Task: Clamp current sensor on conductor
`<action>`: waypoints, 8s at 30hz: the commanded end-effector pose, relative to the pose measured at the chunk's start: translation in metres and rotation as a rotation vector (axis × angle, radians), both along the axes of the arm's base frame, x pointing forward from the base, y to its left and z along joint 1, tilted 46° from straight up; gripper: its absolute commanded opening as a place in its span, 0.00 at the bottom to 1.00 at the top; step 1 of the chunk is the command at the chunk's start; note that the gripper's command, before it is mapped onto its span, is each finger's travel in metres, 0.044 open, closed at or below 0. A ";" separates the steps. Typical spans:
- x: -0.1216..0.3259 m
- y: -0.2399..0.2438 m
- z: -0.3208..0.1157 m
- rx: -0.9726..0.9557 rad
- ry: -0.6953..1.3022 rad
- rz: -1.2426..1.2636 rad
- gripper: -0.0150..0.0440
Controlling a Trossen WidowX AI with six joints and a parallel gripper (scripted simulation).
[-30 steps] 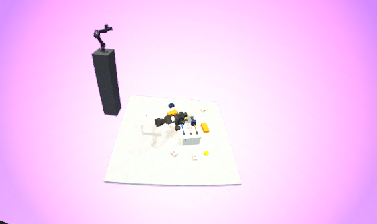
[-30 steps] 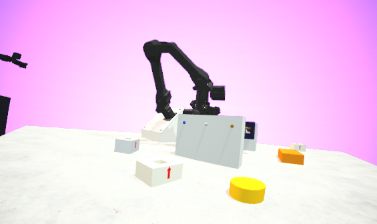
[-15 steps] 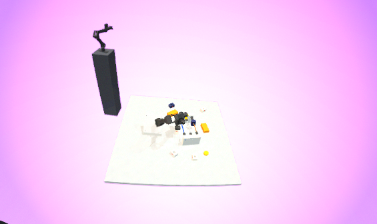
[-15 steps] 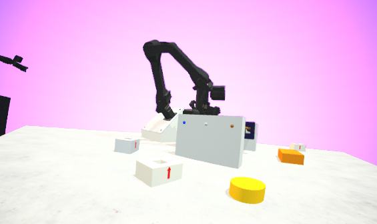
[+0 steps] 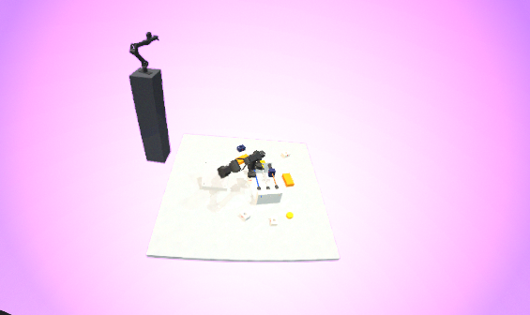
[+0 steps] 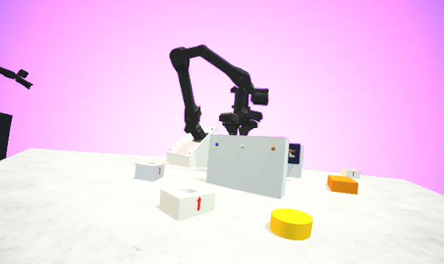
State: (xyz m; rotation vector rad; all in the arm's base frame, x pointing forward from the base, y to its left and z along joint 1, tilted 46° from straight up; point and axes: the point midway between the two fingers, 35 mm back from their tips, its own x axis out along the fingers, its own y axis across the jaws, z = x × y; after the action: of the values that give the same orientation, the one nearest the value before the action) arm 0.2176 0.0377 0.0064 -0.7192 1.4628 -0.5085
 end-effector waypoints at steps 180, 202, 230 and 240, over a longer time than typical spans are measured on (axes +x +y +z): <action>0.133 -0.012 0.046 -0.116 1.184 1.180 1.00; 0.138 -0.058 0.002 -0.125 1.189 1.182 1.00; 0.140 -0.059 -0.001 -0.137 1.172 1.197 0.80; 0.140 -0.059 -0.001 -0.137 1.172 1.197 0.52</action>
State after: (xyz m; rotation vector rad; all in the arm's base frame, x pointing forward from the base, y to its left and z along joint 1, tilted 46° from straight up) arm 0.3586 -0.0216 0.0052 -1.9847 1.6465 0.9028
